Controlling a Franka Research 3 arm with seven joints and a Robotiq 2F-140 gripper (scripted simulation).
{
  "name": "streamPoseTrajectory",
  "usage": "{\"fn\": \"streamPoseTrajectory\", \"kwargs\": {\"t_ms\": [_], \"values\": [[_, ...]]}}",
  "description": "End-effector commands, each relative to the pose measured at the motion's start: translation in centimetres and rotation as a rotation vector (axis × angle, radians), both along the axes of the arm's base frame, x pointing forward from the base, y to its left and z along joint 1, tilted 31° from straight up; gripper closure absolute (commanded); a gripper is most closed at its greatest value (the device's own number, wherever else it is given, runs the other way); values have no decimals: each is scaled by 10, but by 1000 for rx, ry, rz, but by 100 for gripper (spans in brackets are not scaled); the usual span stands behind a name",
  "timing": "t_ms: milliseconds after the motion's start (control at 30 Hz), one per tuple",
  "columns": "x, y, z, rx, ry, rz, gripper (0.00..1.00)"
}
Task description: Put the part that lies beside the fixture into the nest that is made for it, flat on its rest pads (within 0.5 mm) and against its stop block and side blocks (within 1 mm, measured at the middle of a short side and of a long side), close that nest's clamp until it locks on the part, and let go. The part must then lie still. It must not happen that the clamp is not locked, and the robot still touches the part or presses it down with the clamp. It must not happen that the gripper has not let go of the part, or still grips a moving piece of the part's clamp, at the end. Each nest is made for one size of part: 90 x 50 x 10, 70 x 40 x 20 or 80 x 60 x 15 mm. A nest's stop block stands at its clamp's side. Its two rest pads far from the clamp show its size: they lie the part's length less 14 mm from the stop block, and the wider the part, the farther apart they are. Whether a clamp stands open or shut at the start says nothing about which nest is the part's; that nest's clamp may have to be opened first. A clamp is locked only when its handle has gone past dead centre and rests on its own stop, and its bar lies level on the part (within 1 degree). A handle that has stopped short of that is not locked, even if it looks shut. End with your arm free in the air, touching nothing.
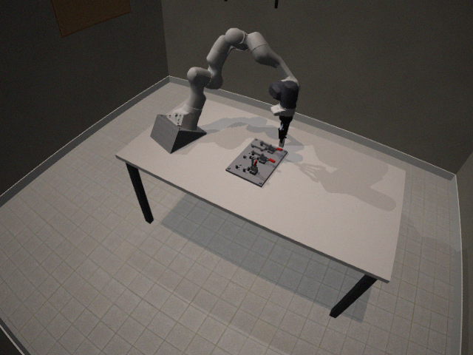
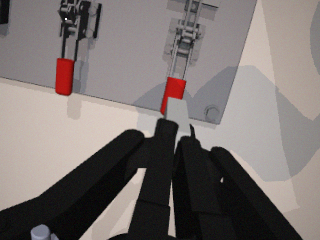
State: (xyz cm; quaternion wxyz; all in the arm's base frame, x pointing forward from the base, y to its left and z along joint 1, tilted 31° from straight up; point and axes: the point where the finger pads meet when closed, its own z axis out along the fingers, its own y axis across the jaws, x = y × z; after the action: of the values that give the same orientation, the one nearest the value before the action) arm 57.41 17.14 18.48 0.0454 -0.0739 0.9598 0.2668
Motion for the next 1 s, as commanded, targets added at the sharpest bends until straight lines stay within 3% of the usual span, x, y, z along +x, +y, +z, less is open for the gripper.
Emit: {"fn": "streamPoseTrajectory", "kwargs": {"t_ms": [0, 633, 967], "values": [[-1, -2, 0, -2, 3, 0, 100], [-1, -2, -1, -2, 3, 0, 100], [-1, 2, -10, -2, 3, 0, 100]]}}
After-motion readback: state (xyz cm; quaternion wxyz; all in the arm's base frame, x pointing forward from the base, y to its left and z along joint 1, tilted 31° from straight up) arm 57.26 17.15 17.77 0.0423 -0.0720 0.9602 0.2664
